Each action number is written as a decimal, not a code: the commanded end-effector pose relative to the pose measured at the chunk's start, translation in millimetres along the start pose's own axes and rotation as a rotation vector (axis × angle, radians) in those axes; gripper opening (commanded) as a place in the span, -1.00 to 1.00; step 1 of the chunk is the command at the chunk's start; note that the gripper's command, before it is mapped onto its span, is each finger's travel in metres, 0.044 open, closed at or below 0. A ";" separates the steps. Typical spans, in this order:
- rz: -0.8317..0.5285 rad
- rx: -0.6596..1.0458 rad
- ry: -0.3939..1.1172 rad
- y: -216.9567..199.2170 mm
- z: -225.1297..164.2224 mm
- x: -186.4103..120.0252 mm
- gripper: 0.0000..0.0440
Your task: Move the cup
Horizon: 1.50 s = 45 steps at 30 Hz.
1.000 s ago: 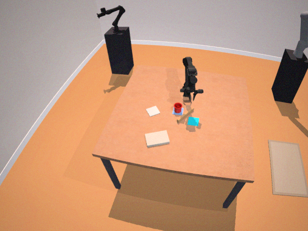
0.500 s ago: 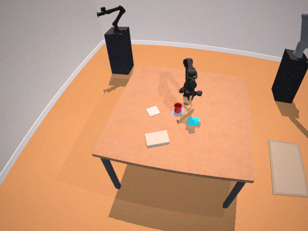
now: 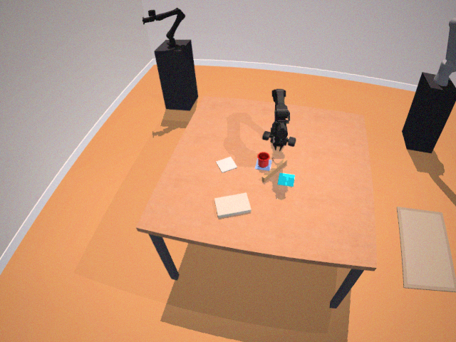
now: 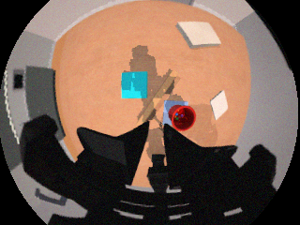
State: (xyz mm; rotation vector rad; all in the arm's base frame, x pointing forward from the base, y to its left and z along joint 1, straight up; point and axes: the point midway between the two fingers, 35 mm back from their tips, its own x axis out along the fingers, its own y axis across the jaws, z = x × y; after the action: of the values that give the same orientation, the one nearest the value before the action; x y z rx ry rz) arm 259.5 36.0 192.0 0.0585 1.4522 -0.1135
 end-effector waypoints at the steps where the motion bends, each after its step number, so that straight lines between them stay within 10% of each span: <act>1: -0.023 -0.008 0.040 -5.6 -1.5 6.4 -0.53; 45: -0.056 -0.193 0.255 -53.5 -23.2 109.8 -0.21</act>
State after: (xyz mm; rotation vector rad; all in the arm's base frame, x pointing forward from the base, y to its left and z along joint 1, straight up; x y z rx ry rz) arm 245.7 -17.4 92.3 -0.1098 1.6929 -0.0320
